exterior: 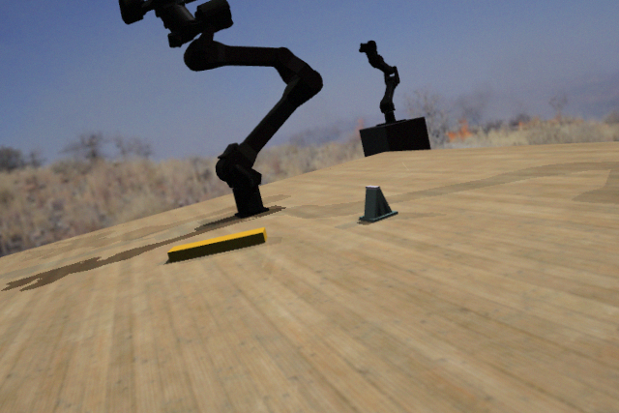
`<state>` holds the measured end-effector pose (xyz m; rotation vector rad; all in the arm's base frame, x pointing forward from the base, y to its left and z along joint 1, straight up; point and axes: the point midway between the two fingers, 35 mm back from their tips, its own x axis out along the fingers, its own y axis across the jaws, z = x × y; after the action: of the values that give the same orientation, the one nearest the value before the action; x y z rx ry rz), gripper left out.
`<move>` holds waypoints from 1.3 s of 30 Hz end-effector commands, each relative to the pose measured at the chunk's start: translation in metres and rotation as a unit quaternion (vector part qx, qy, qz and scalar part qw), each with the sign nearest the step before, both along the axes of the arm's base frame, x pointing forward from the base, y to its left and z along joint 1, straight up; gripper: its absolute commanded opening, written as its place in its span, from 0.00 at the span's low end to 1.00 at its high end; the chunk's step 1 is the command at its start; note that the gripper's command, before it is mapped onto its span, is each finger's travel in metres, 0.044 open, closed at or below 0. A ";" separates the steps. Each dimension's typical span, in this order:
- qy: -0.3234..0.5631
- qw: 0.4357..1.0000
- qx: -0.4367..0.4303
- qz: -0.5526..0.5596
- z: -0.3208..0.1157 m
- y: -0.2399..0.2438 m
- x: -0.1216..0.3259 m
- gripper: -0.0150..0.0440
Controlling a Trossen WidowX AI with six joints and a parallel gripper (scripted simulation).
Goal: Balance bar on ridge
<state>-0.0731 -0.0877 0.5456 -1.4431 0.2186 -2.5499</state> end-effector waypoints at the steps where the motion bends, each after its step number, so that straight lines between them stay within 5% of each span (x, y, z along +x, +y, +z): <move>1: 0.018 0.997 0.065 0.045 -0.004 -0.041 0.014 0.79; 20: 0.132 0.904 0.339 0.225 -0.069 -0.181 0.124 0.79; 39: 0.291 0.696 0.559 0.345 -0.190 -0.214 0.258 0.79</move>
<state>0.1612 -0.3024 0.3820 -1.2984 0.8588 -1.0341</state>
